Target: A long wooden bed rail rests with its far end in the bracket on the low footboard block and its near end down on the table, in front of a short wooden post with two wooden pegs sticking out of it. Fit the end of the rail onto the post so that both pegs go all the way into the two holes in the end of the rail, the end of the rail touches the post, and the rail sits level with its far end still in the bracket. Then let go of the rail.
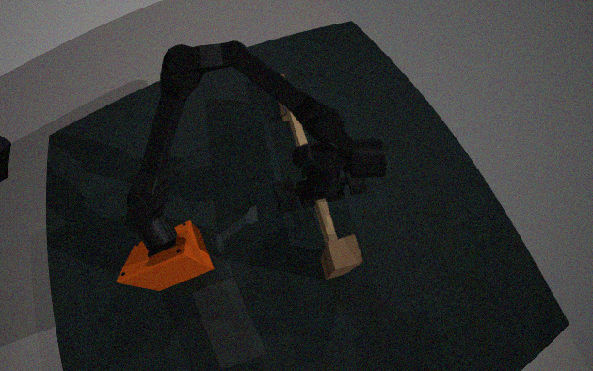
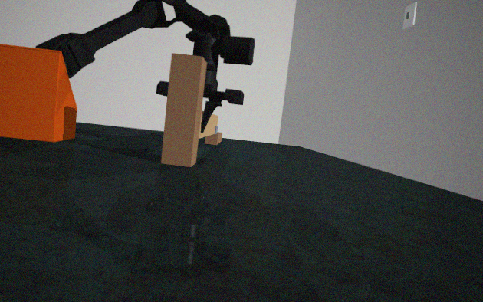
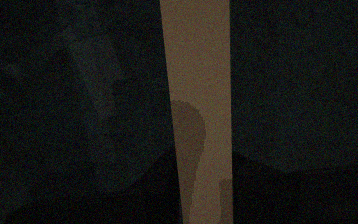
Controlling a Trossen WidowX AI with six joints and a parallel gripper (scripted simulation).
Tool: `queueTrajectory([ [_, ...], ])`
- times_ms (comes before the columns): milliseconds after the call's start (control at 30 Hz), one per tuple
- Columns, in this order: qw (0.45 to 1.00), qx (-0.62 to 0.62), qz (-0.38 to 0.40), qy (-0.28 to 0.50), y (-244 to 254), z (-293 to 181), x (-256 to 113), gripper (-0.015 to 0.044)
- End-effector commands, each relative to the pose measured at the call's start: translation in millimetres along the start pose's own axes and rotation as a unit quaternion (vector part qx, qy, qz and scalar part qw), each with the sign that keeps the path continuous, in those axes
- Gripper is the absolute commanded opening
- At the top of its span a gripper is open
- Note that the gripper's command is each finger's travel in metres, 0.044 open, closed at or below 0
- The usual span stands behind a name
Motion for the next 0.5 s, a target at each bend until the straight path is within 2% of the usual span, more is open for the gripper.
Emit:
queueTrajectory([
  [0,1.0,0.001,-0.001,0.0,-0.2,-1.5,-0.9,0.0],
  [467,1.0,0.001,-0.001,0.0,0.9,2.3,0.9,0.0],
])
Point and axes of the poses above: the point midway between the two fingers, 35 mm back from their tips, its own x axis out along the fingers, its own y axis across the jaws, z = x × y, the point moved 3 cm from there along -x, back along the fingers, and after that the axes turned 12 degrees about x, right-handed, at the moved point
